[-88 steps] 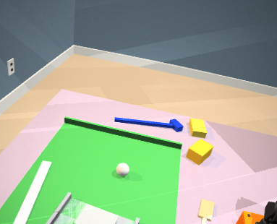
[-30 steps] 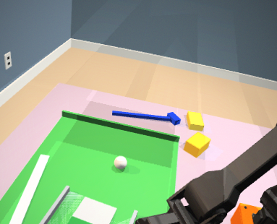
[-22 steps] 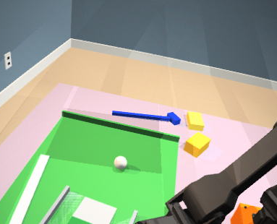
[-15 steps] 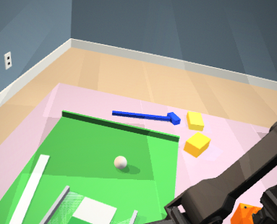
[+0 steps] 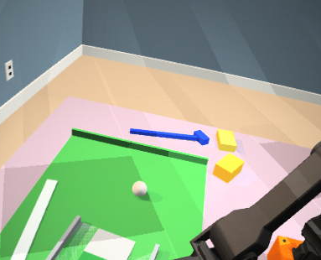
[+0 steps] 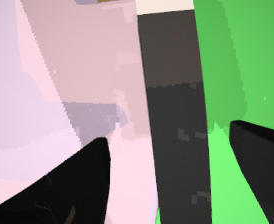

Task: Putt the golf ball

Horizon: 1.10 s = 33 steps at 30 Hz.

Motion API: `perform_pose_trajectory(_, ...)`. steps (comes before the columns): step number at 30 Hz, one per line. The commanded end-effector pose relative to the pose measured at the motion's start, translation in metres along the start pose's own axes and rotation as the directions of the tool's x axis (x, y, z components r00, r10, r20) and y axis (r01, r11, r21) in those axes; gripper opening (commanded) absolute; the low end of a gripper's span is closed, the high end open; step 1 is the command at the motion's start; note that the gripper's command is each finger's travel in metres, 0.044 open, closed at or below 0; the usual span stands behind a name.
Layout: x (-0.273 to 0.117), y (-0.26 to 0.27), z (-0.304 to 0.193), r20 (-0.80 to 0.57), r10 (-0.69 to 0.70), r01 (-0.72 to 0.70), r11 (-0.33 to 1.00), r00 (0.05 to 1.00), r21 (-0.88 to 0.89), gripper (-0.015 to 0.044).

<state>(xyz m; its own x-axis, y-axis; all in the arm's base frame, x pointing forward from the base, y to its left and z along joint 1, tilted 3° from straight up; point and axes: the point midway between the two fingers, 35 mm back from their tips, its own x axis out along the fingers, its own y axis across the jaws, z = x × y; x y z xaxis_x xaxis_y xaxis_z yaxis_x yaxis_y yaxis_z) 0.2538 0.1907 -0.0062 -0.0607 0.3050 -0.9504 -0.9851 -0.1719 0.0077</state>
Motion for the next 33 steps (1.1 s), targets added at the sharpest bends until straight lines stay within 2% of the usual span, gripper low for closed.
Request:
perform_pose_trajectory(1,0.000,0.000,0.000,0.000,-0.001,0.001,1.000,1.000,0.000,0.0151)
perform_pose_trajectory(5,0.000,0.000,0.000,0.000,-0.001,0.001,1.000,1.000,0.000,0.0046)
perform_pose_trajectory(12,-0.001,0.000,0.001,0.000,-0.001,0.001,1.000,1.000,0.000,0.0000)
perform_pose_trajectory(16,-0.015,-0.003,0.005,0.000,-0.001,0.001,1.000,1.000,0.000,0.0000)
perform_pose_trajectory(27,-0.092,-0.002,0.026,0.000,0.000,0.000,1.000,1.000,0.000,0.0000)
perform_pose_trajectory(32,-0.097,-0.001,0.027,0.000,0.001,-0.001,1.000,1.000,0.000,0.0000)
perform_pose_trajectory(33,-0.088,-0.002,0.022,-0.011,0.006,-0.006,1.000,1.000,0.012,0.0000)
